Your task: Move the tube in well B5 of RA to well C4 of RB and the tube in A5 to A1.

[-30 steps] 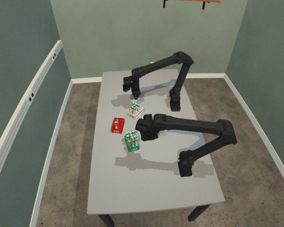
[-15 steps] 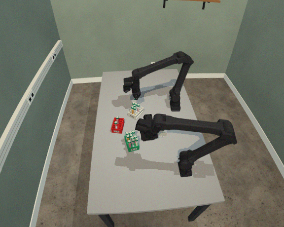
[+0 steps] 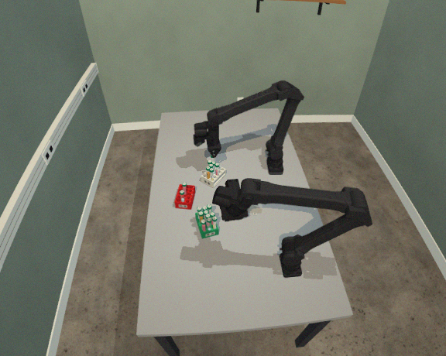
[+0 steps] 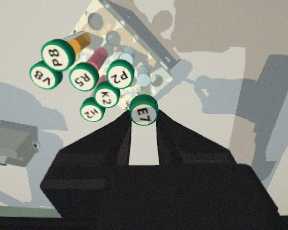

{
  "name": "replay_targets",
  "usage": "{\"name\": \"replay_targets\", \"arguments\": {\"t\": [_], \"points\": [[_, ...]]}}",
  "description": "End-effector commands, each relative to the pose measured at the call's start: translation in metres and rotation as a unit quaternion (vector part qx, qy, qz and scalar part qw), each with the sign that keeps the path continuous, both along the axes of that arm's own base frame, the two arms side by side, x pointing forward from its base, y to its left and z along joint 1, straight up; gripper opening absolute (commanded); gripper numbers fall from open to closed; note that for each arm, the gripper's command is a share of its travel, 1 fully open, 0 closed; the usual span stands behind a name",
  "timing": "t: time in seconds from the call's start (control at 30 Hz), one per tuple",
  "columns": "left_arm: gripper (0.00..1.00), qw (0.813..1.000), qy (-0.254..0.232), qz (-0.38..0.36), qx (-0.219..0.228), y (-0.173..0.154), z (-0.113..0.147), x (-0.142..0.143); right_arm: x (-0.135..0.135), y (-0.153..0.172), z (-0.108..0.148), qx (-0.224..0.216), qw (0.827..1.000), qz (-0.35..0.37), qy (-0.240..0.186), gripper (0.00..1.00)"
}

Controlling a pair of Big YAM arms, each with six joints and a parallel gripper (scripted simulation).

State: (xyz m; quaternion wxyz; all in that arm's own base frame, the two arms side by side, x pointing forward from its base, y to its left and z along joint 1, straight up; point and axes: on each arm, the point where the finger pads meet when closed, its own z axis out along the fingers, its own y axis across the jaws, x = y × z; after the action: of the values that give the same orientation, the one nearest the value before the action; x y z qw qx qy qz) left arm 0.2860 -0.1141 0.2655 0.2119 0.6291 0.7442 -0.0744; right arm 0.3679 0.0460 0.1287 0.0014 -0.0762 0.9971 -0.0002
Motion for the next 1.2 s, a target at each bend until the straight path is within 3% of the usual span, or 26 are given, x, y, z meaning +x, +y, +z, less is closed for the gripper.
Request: {"name": "replay_targets", "arguments": {"t": [0.0,0.57,0.6,0.63,0.87,1.07,1.13,1.17], "points": [[0.30,1.000,-0.018,0.000,-0.004,-0.001,0.016,0.007,0.010,0.008,0.000,0.002,1.000,0.002,-0.008,0.00],[0.30,1.000,-0.018,0.000,-0.004,-0.001,0.016,0.007,0.002,0.007,-0.014,0.000,1.000,0.002,0.001,0.00],[0.30,1.000,-0.018,0.000,-0.004,-0.001,0.016,0.007,0.023,0.010,0.006,0.004,1.000,0.002,-0.024,0.00],[0.30,1.000,-0.018,0.000,-0.004,-0.001,0.016,0.007,0.024,0.010,0.006,0.004,1.000,0.002,-0.026,0.00],[0.30,1.000,-0.018,0.000,-0.004,-0.001,0.016,0.007,0.003,0.007,-0.018,0.000,1.000,0.002,0.000,0.00],[0.30,1.000,-0.018,0.000,-0.004,-0.001,0.016,0.007,0.003,0.007,-0.021,0.000,1.000,0.003,0.000,0.00],[0.30,1.000,-0.018,0.000,-0.004,-0.001,0.016,0.007,0.003,0.007,-0.021,0.000,1.000,0.003,0.000,0.00],[0.30,1.000,-0.018,0.000,-0.004,-0.001,0.016,0.007,0.018,0.009,-0.007,0.003,1.000,0.003,-0.018,0.00]]}}
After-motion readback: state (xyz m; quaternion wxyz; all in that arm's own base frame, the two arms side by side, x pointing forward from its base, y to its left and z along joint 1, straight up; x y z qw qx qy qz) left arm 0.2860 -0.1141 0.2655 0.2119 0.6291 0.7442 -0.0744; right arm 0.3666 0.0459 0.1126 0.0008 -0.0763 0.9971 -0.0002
